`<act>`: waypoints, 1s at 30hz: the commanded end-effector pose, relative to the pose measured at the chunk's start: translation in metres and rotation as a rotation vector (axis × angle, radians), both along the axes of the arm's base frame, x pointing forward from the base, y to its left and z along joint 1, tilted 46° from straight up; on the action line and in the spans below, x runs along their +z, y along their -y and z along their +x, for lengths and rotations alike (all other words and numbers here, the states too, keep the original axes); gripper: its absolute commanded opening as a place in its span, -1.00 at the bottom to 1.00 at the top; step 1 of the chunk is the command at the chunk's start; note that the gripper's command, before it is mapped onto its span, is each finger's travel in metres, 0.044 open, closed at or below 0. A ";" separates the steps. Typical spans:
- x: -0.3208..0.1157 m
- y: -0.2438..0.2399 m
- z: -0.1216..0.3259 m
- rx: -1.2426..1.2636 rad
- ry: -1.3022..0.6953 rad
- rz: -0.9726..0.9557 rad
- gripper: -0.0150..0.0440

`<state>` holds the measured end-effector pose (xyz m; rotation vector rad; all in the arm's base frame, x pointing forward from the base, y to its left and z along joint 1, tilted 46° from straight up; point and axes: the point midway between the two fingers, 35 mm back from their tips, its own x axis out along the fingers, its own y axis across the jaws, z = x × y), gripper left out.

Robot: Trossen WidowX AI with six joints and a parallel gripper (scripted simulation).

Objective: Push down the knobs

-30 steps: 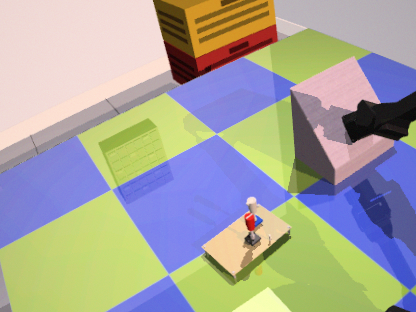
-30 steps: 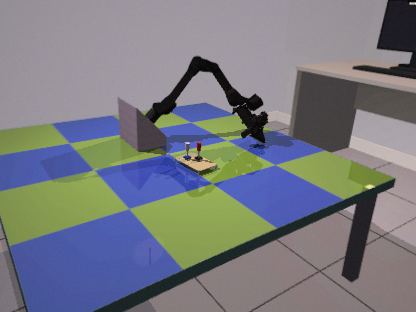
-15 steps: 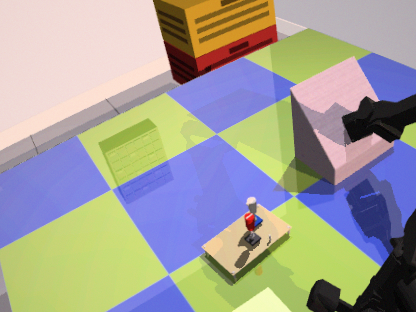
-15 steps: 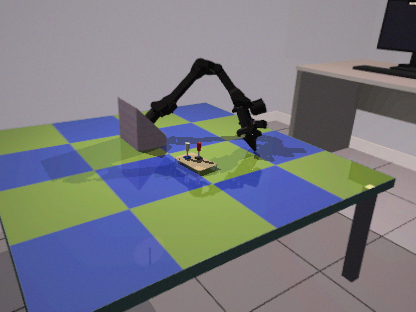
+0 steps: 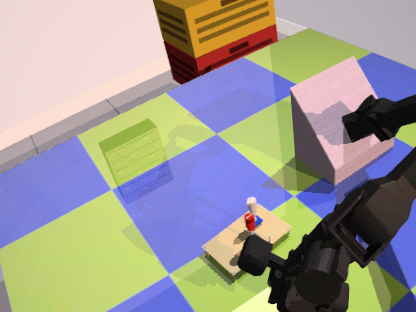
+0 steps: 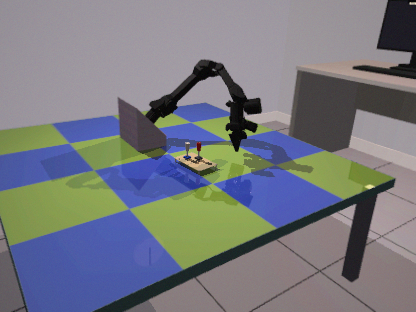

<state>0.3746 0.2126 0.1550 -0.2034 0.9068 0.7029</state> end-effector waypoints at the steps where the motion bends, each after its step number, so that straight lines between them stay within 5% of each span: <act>1: -0.016 0.031 0.005 0.071 -0.043 -0.057 -0.49; 18: -0.079 0.156 -0.008 0.243 -0.267 -0.082 -0.49; 30: -0.082 0.205 -0.048 0.472 -0.284 0.195 -0.49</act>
